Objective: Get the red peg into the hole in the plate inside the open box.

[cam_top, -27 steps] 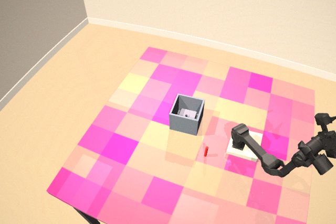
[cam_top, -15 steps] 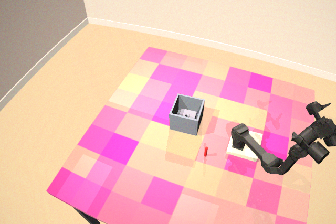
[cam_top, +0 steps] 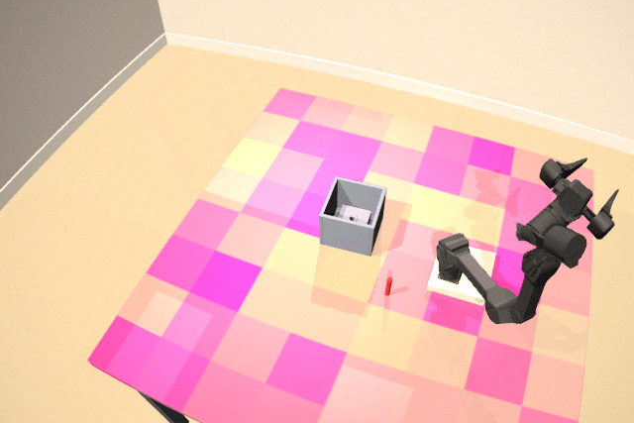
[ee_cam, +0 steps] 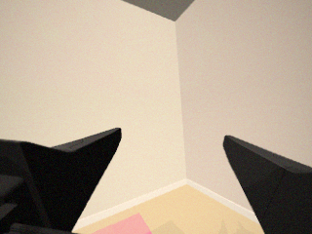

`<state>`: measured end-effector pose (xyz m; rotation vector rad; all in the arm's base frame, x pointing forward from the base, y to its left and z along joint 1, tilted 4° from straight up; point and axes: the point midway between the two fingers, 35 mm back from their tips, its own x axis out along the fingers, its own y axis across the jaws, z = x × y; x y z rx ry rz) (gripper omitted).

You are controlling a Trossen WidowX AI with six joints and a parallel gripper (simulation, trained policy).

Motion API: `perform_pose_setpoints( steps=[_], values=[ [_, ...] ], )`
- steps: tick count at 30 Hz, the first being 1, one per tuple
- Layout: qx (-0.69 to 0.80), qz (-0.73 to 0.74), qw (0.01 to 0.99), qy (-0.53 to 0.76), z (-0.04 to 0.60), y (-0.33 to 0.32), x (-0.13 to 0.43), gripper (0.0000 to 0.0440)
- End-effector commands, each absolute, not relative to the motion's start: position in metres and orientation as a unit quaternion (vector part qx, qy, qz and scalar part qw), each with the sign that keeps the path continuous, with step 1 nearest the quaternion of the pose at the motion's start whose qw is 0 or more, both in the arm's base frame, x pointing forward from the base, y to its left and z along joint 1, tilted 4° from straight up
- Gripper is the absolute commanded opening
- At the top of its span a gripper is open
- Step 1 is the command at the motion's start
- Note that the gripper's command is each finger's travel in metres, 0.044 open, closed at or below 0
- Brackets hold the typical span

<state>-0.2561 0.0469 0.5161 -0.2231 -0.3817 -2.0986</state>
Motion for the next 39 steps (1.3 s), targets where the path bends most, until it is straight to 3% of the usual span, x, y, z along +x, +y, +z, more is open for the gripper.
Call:
perform_pose_setpoints(
  steps=[1,39],
  values=[
    [-0.116,-0.858,0.484,-0.126,0.521,0.040,-0.236,0.0440],
    [-0.180,-0.767,0.593,0.167,0.483,-0.053,-0.091,0.0440]
  ],
)
